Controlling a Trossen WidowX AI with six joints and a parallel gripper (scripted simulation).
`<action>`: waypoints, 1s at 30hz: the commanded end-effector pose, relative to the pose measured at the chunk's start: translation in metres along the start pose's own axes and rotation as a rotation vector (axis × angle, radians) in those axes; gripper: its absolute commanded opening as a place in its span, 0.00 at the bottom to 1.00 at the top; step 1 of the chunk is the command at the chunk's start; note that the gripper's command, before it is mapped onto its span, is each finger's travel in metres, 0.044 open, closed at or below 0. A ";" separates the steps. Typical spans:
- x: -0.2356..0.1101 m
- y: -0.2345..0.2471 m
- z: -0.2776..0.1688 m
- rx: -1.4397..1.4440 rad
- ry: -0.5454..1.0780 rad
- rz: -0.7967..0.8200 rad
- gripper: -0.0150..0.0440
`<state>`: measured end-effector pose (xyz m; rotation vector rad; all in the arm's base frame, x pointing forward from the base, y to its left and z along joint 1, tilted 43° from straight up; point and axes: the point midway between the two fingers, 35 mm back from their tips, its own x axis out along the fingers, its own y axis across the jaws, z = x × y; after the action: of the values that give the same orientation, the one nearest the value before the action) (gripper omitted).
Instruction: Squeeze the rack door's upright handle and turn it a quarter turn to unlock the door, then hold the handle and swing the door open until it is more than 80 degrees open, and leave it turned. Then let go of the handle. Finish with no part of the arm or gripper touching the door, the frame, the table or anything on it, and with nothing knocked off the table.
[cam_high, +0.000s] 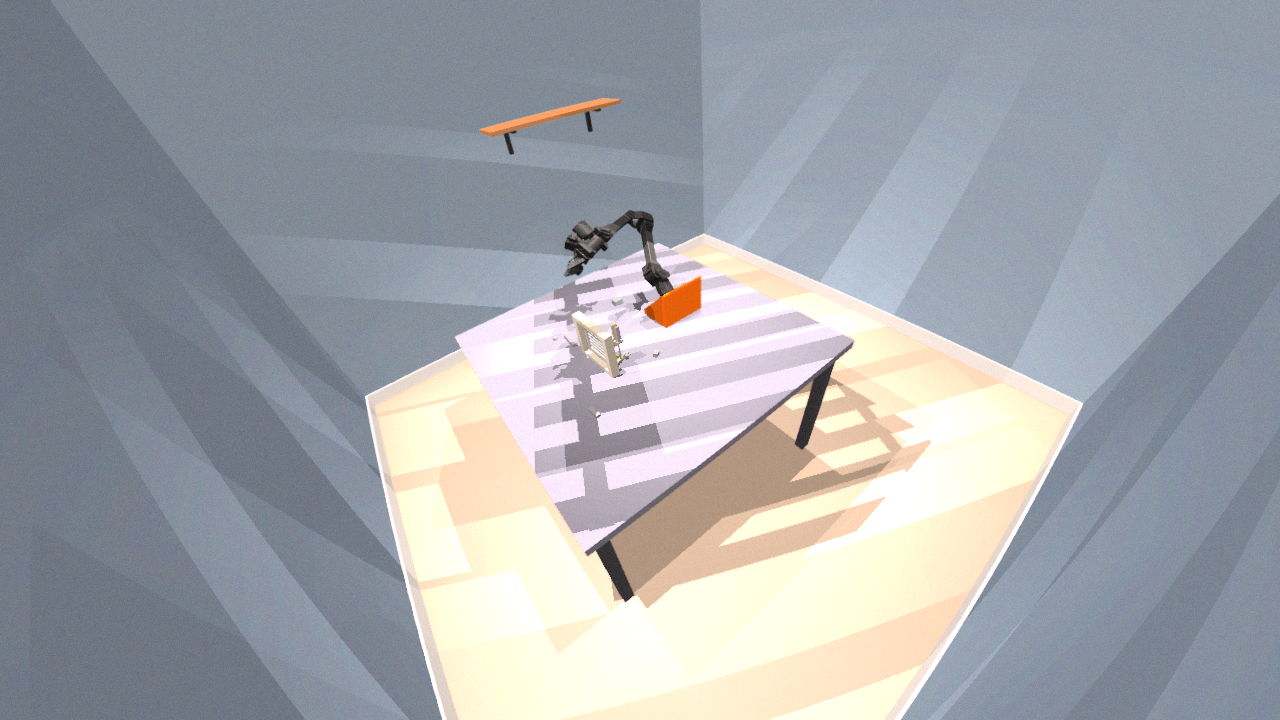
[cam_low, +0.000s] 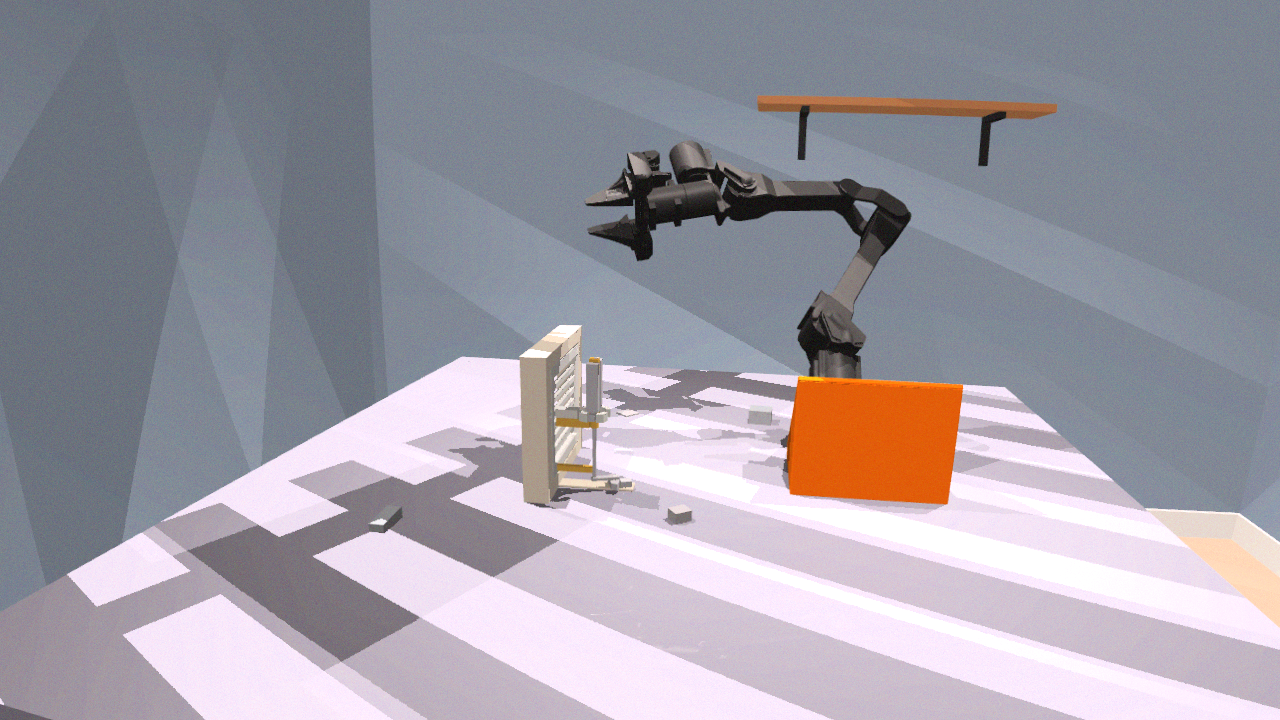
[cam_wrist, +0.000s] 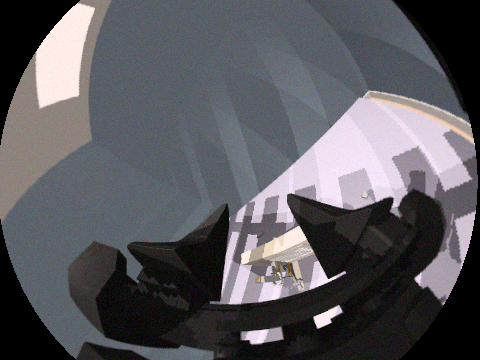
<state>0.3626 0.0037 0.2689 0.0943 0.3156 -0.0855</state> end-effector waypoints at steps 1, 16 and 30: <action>0.013 0.003 -0.014 0.013 0.088 -0.021 0.75; 0.049 0.017 -0.071 0.021 0.422 -0.129 0.75; 0.066 0.028 -0.125 -0.032 0.700 -0.268 0.75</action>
<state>0.3893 0.0377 0.1436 0.0640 0.9764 -0.2888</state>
